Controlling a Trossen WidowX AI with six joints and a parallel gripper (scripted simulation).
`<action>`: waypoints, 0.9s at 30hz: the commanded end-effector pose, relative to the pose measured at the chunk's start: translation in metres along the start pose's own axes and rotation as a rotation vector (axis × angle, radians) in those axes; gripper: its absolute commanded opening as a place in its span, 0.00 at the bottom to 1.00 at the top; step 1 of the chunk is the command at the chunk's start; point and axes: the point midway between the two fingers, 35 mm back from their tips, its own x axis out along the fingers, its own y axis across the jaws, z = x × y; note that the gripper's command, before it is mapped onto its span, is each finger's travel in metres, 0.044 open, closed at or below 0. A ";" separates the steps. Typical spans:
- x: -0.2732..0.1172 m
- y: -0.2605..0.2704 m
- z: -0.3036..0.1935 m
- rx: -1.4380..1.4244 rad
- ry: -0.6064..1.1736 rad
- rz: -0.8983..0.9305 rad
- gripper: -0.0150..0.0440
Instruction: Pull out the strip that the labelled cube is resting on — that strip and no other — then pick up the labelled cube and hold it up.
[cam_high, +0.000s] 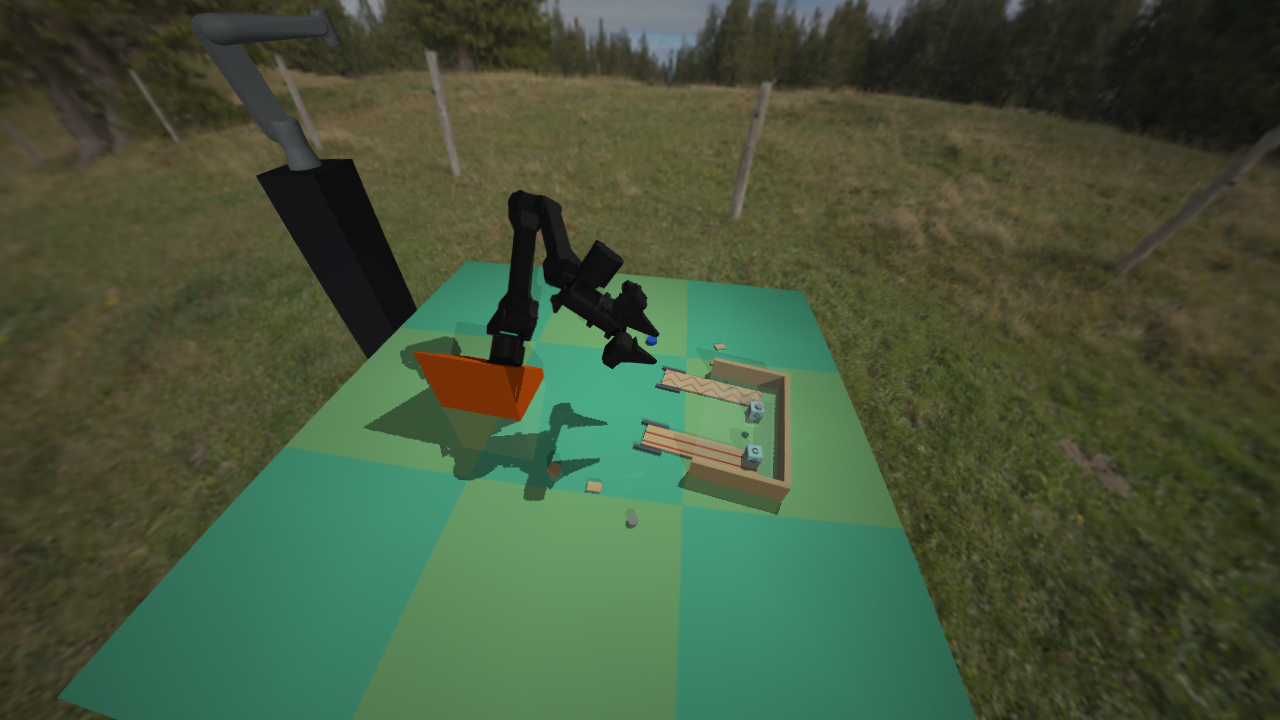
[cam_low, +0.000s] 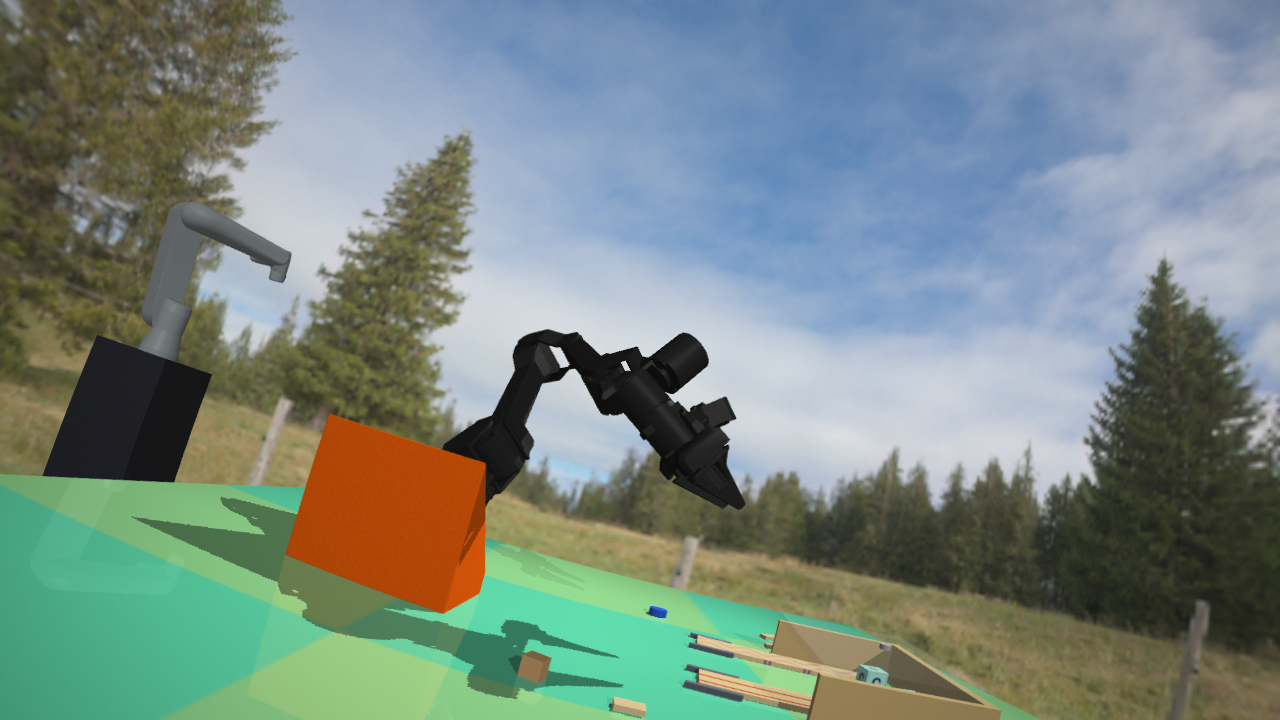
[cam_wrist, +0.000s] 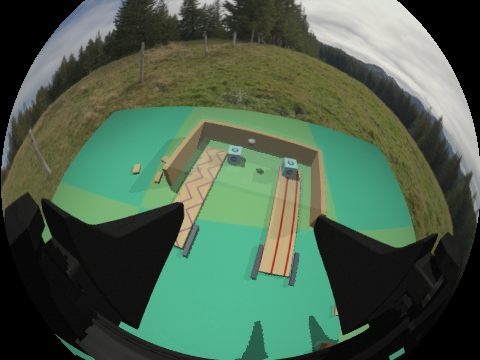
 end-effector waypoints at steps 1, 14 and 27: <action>0.000 0.001 -0.001 0.007 0.004 0.006 0.93; 0.047 -0.038 -0.003 0.091 0.299 -0.074 0.53; 0.100 -0.075 -0.058 0.171 0.917 -0.086 0.25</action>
